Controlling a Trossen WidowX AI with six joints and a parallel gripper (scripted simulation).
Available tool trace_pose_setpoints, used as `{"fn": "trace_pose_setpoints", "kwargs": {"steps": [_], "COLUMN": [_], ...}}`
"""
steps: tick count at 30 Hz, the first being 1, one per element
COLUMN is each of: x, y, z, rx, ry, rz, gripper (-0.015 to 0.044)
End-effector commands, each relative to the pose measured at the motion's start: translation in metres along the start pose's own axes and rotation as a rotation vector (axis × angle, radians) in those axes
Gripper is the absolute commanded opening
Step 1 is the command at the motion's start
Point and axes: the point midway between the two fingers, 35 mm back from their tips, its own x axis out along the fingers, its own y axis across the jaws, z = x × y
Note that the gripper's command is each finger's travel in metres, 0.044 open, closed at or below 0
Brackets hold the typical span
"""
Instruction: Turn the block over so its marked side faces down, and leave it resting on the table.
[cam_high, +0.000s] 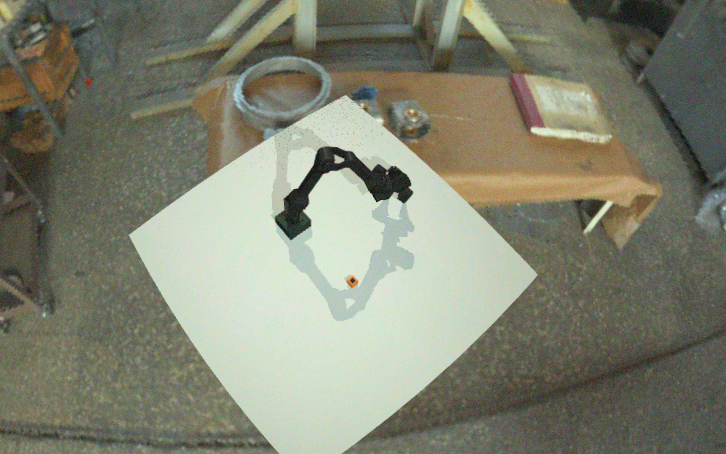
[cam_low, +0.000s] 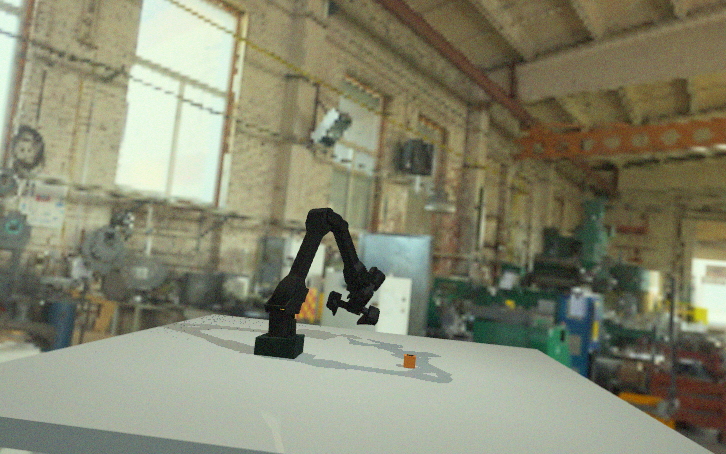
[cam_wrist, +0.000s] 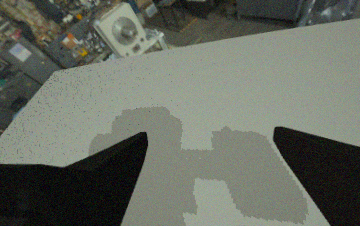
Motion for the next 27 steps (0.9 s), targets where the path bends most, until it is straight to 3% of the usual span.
{"fn": "trace_pose_setpoints", "kwargs": {"steps": [1,7,13,27], "x": [-0.048,-0.132,-0.215,-0.414], "y": [-0.054,-0.111,-0.134,-0.086], "z": [-0.009,-0.048,-0.092,-0.198], "rx": [0.190,0.519,0.824,1.527], "ry": [0.049,0.129,0.192,0.415], "rz": [-0.191,-0.455,-0.670,-1.045], "gripper": [0.0440,0.0440,0.0440,0.0440]}}
